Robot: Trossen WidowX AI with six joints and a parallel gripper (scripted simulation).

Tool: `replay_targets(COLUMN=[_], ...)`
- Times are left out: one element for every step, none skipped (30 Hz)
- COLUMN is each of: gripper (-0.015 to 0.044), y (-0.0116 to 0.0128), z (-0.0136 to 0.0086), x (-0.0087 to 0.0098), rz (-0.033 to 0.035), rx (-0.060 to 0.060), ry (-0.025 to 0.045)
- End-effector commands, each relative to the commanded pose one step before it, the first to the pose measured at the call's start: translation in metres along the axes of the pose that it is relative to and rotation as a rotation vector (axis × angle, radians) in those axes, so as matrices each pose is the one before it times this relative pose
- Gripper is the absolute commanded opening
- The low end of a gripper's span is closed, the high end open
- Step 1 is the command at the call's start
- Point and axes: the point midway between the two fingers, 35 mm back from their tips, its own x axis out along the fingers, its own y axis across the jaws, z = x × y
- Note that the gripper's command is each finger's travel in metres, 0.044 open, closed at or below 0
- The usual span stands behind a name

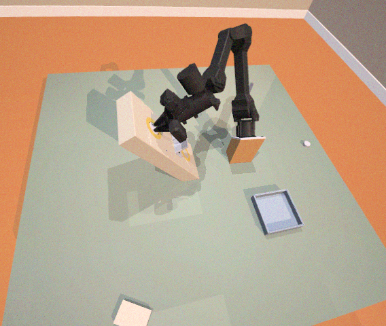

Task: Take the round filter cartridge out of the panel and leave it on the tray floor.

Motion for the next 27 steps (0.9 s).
replay_targets(gripper=[0.0112, 0.0112, 0.0112, 0.0112, 0.0112, 0.0112, 0.0112, 0.0112, 0.0112, 0.0112, 0.0112, 0.0112, 0.0112, 0.0112, 0.0112, 0.0112, 0.0112, 0.0112, 0.0112, 0.0112, 0.0112, 0.0112, 0.0112, 0.0112, 0.0112, 0.0112, 0.0112], y=[0.00077, -0.00003, -0.00002, -0.00001, 0.00000, 0.00000, 0.00000, 0.00000, 0.00000, 0.00000, -0.00001, -0.00002, -0.00002, -0.00002, -0.00002, -0.00001, -0.00001, -0.00001, -0.00001, 0.00000, 0.00000, -0.00001, 0.00000, 0.00000, -0.00001, 0.00000, 0.00000], z=[0.00082, -0.00001, -0.00001, 0.00000, 0.00000, 0.00000, 0.00000, 0.00000, 0.00000, 0.00001, 0.00001, 0.00001, 0.00000, 0.00000, 0.00000, 0.00000, 0.00000, 0.00000, 0.00000, 0.00000, 0.00000, 0.00000, 0.00000, 0.00000, 0.00000, 0.00000, 0.00000], x=[0.00170, 0.00080, 0.00048, 0.00016, 0.00000, 0.00000, 0.00000, 0.00000, 0.00027, 0.00081, 0.00135, 0.00125, 0.00124, 0.00089, 0.00084, 0.00065, 0.00022, 0.00034, 0.00049, 0.00017, 0.00032, 0.00050, 0.00018, 0.00032, 0.00050, 0.00018, 0.00025], rz=[0.00527, -0.00005, -0.00003, -0.00001, 0.00000, 0.00000, 0.00000, 0.00000, 0.00000, -0.00002, -0.00004, -0.00005, -0.00006, -0.00005, -0.00004, -0.00004, -0.00001, -0.00002, -0.00002, -0.00001, -0.00001, -0.00002, -0.00001, -0.00001, -0.00002, -0.00001, -0.00001], rx=[-0.0030, 0.0000, 0.0000, 0.0000, 0.0000, 0.0000, 0.0000, 0.0000, 0.0000, 0.0000, 0.0000, 0.0000, 0.0000, 0.0000, 0.0000, 0.0000, 0.0000, 0.0000, 0.0000, 0.0000, 0.0000, 0.0000, 0.0000, 0.0000, 0.0000, 0.0000, 0.0000], ry=[-0.00292, -0.00006, -0.00004, -0.00001, 0.00000, 0.00000, 0.00000, 0.00000, 0.00000, -0.00001, -0.00004, -0.00005, -0.00007, -0.00006, -0.00005, -0.00004, -0.00002, -0.00002, -0.00003, -0.00001, -0.00002, -0.00003, -0.00001, -0.00002, -0.00003, -0.00001, -0.00001])
